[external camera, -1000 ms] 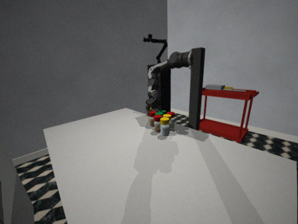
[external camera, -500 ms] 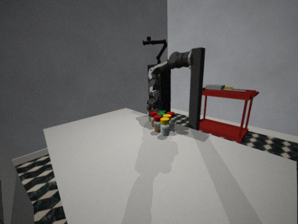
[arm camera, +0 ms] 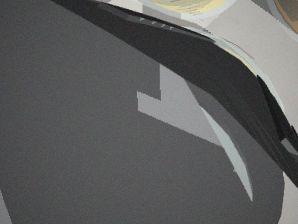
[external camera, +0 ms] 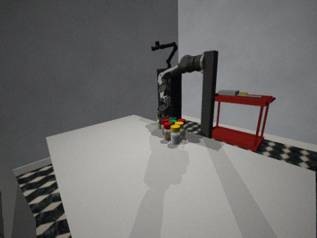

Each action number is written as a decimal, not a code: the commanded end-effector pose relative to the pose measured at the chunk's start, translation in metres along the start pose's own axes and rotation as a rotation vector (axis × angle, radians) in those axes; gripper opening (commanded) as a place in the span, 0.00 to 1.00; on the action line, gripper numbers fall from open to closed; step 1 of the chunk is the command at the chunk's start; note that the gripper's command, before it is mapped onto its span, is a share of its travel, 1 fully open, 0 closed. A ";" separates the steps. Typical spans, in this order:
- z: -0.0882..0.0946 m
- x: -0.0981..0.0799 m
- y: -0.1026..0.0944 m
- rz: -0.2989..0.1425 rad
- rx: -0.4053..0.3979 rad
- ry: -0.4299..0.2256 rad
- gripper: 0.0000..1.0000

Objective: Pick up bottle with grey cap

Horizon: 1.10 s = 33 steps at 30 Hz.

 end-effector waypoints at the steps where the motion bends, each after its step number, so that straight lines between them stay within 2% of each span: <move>1: 0.000 0.000 0.001 0.003 -0.001 0.000 0.45; 33: -0.004 0.000 0.004 0.017 -0.011 0.019 0.45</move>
Point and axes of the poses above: the point where the finger pads meet when closed, its own x axis out along the fingers, its own z axis across the jaws, y = z × x, the point moved 4 cm from there along -x, back along the fingers, and after that the axes turned 14 degrees about x, right-handed, at the moved point
